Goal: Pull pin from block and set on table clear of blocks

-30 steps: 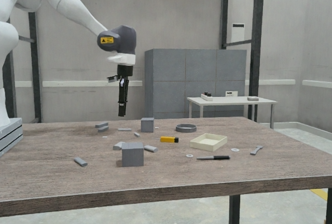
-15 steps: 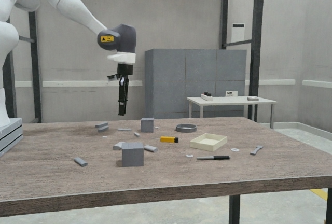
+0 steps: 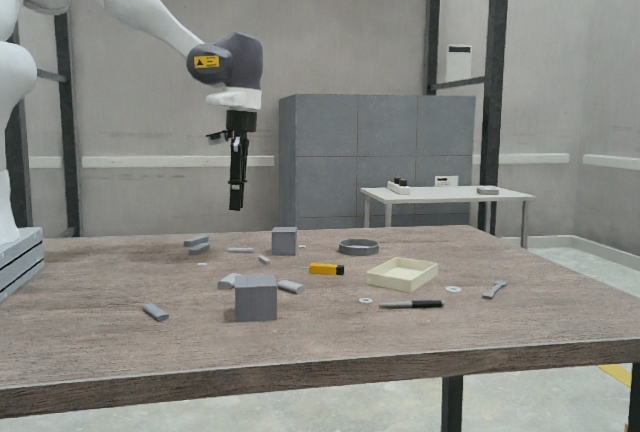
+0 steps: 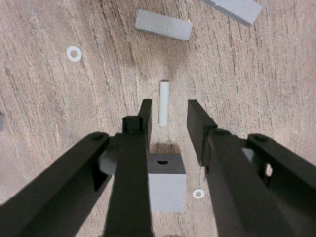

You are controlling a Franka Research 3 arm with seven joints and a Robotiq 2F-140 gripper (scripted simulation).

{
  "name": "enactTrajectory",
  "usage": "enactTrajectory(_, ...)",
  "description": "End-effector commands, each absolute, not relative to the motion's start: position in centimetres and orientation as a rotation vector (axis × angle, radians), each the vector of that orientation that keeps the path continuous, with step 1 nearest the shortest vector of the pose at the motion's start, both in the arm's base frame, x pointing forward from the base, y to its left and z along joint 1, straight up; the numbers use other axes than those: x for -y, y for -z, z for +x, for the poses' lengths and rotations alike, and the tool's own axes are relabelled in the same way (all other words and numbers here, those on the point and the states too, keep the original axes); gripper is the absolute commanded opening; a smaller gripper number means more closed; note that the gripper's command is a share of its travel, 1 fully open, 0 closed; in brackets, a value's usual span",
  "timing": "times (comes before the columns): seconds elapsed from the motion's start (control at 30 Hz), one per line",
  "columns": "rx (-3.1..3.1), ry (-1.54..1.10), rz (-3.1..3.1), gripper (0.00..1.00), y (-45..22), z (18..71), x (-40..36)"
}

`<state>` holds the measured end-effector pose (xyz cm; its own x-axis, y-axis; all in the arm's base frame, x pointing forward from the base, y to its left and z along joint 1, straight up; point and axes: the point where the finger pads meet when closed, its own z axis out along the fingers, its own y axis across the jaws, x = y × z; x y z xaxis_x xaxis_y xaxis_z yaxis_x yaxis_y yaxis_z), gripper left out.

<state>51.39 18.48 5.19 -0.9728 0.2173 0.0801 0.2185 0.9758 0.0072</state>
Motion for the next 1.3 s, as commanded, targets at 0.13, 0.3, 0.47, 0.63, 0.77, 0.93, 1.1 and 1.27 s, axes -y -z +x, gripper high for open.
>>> enactTrajectory(0.13,3.032,0.017,-0.350,0.29,-5.36,50.98,-18.48)
enactTrajectory(0.3,3.032,0.017,-0.350,0.29,-5.42,50.99,-18.48)
enactTrajectory(0.47,3.032,0.014,-0.351,0.29,-6.08,51.06,-18.42)
enactTrajectory(0.63,3.032,0.013,-0.351,0.29,-6.14,51.07,-18.41)
enactTrajectory(0.77,3.032,0.013,-0.351,0.29,-6.14,51.07,-18.41)
enactTrajectory(0.93,3.032,0.013,-0.351,0.29,-6.14,51.07,-18.41)
enactTrajectory(1.1,3.032,0.013,-0.351,0.29,-6.14,51.07,-18.41)
enactTrajectory(1.27,3.032,0.013,-0.351,0.29,-6.14,51.07,-18.41)
